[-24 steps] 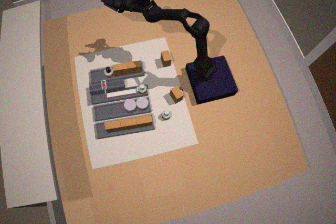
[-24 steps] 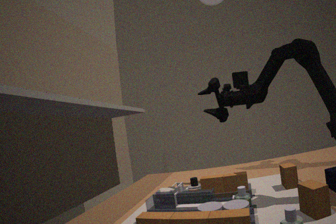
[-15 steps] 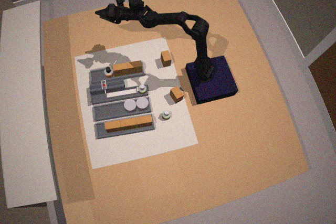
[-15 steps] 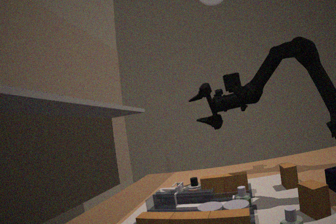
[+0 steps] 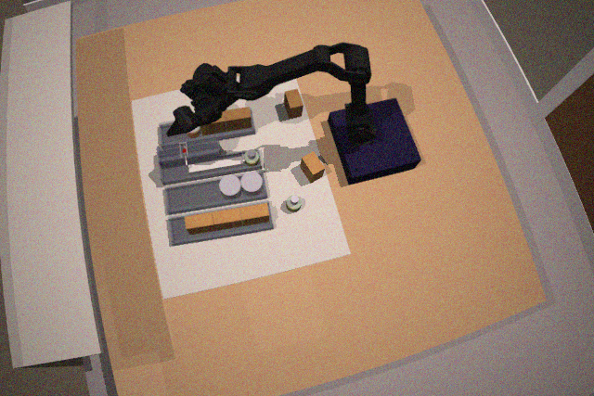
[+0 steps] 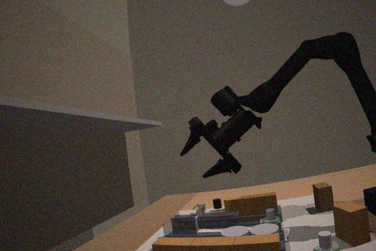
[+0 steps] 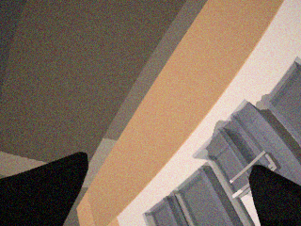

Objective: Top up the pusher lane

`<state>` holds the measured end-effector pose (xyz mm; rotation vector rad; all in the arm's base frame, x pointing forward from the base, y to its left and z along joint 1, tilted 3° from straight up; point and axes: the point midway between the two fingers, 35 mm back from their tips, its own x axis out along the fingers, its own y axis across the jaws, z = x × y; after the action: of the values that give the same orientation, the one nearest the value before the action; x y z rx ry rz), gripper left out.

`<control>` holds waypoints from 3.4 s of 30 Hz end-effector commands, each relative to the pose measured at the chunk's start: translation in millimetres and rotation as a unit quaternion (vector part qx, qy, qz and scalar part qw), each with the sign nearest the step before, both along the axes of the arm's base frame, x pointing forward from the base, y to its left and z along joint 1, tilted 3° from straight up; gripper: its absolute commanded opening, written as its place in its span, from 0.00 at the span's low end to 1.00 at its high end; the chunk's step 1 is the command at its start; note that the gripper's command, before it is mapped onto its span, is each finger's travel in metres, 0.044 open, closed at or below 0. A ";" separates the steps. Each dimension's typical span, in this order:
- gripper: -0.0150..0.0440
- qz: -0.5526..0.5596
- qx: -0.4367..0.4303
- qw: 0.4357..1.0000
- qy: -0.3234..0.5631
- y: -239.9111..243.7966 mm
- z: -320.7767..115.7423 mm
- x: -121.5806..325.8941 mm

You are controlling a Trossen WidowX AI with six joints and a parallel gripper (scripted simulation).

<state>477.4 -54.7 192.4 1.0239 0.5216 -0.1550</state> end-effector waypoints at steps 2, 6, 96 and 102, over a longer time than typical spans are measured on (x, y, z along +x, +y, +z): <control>1.00 0.072 -0.033 0.992 0.093 70.6 -31.5 -25.2; 1.00 0.141 -0.076 0.972 0.172 125.0 -56.3 -60.4; 0.25 0.392 -0.315 0.772 0.389 214.5 -82.6 -236.9; 0.25 0.392 -0.314 0.772 0.389 211.3 -74.6 -236.6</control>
<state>239.9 159.7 115.1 -0.0333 1.5026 0.0179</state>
